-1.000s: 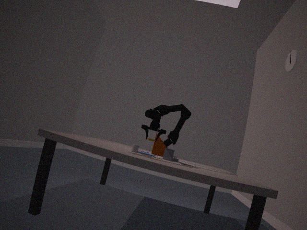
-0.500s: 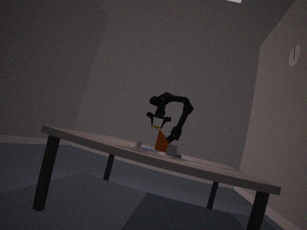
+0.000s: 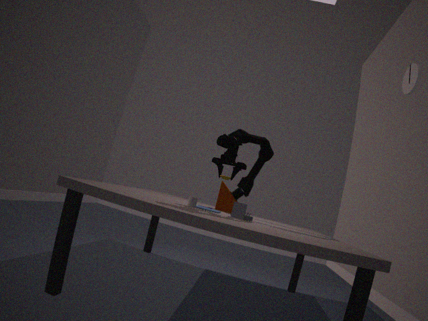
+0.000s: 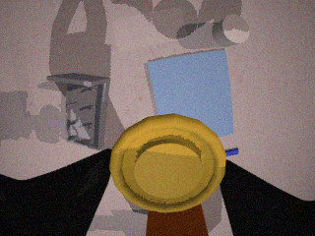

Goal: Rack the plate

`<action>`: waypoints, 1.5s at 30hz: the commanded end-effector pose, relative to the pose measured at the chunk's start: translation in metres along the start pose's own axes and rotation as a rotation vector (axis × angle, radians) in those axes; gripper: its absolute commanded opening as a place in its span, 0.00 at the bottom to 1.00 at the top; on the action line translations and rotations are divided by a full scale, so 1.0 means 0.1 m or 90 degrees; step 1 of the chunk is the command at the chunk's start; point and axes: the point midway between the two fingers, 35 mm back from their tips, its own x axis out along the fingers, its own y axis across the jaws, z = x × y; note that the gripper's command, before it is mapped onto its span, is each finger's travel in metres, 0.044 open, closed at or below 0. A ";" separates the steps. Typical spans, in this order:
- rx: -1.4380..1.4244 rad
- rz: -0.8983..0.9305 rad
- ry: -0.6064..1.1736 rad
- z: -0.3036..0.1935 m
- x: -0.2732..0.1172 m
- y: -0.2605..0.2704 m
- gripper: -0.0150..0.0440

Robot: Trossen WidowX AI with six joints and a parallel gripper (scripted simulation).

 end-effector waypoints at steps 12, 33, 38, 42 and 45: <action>0.340 -0.021 0.004 -0.37 -0.02 0.55 0.25; 0.792 -0.009 0.001 -0.90 0.00 1.15 0.25; 0.900 -0.004 0.004 -1.04 0.02 1.28 0.25; 0.987 0.000 0.009 -1.15 0.03 1.37 0.25; 1.048 0.003 0.012 -1.23 0.04 1.42 0.25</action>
